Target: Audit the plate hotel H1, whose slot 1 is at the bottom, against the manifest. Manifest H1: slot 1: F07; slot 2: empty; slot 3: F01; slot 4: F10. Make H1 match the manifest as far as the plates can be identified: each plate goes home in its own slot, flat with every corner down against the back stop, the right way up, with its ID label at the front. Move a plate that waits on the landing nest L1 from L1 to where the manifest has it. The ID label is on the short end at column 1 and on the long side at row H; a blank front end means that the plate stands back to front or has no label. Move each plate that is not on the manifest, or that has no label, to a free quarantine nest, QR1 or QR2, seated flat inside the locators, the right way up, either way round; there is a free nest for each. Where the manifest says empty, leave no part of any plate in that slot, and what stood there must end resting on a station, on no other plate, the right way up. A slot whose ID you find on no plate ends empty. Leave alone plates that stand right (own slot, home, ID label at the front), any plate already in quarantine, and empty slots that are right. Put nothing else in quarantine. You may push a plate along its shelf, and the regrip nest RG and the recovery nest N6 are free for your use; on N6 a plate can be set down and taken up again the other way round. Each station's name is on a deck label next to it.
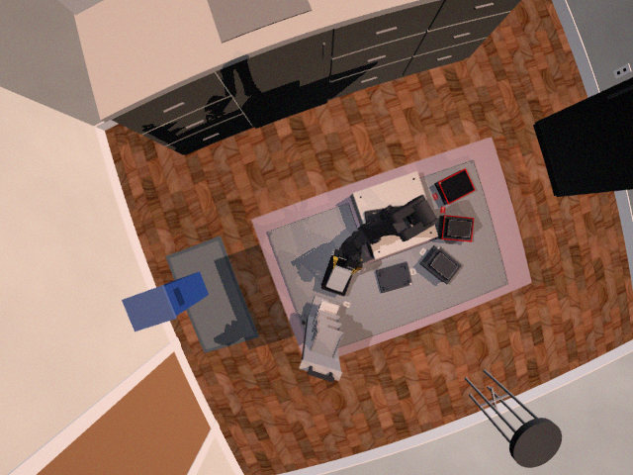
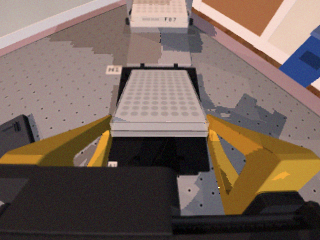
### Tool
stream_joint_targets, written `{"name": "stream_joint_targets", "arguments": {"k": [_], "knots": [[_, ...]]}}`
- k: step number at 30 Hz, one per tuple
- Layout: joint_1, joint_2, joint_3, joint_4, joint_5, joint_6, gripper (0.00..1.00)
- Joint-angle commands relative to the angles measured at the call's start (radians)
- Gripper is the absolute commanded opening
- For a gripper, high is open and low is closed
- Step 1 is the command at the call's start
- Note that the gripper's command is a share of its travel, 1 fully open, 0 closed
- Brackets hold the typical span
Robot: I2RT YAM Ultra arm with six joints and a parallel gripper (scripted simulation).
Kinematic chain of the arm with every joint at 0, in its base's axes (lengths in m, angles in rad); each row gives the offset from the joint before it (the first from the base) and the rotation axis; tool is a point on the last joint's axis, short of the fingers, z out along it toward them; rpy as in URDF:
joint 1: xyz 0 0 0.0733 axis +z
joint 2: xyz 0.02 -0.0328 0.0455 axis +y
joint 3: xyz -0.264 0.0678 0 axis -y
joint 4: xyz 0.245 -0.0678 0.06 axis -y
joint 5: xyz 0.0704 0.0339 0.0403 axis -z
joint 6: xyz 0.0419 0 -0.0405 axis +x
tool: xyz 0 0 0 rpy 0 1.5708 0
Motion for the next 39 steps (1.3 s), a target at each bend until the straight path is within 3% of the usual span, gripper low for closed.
{"name": "stream_joint_targets", "arguments": {"k": [1, 39], "knots": [[0.001, 0.004, 0.002, -0.005, 0.007, 0.000, 0.86], [0.001, 0.145, -0.020, 0.158, 0.007, 0.000, 0.86]]}}
